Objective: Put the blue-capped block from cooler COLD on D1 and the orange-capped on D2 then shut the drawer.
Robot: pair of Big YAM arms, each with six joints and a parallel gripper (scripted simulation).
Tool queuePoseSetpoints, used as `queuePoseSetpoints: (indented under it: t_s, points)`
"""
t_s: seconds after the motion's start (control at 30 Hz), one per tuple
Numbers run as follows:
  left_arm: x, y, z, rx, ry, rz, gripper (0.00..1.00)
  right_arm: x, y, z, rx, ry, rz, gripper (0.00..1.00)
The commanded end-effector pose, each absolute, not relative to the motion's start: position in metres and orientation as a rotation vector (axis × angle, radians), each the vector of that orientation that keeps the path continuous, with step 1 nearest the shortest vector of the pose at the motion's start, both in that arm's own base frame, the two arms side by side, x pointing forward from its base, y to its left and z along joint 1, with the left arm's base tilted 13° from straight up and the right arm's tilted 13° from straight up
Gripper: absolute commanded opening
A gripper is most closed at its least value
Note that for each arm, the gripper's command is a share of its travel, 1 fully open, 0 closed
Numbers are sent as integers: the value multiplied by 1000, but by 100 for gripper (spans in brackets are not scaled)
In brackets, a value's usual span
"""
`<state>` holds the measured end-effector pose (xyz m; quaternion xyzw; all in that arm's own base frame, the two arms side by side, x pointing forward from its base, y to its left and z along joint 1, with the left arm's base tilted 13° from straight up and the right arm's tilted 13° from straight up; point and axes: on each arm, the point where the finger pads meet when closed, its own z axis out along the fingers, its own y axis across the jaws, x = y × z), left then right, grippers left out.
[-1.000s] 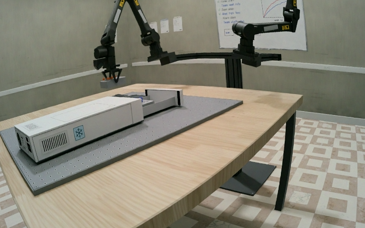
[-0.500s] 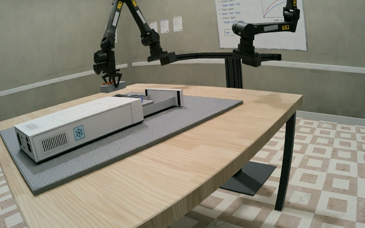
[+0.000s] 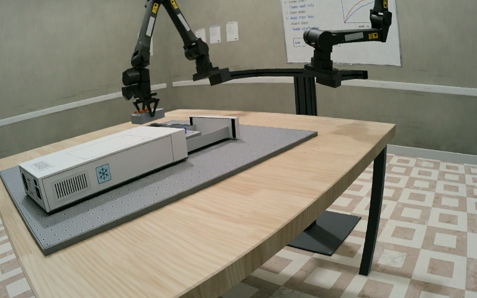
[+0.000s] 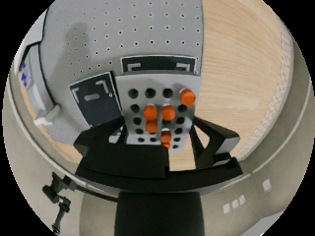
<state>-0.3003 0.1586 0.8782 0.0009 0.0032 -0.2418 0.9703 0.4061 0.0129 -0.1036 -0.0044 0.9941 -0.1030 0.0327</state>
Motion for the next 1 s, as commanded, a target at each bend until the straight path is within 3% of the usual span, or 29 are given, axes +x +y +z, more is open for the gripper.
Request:
queuePoseSetpoints:
  t_s: [0.0,0.97]
  points:
    - [-279,148,886,12,41,-490,0,448,23,-84,-44,2969,-291,0]
    - [-279,148,886,12,41,-490,0,448,31,-60,-20,2971,-288,0]
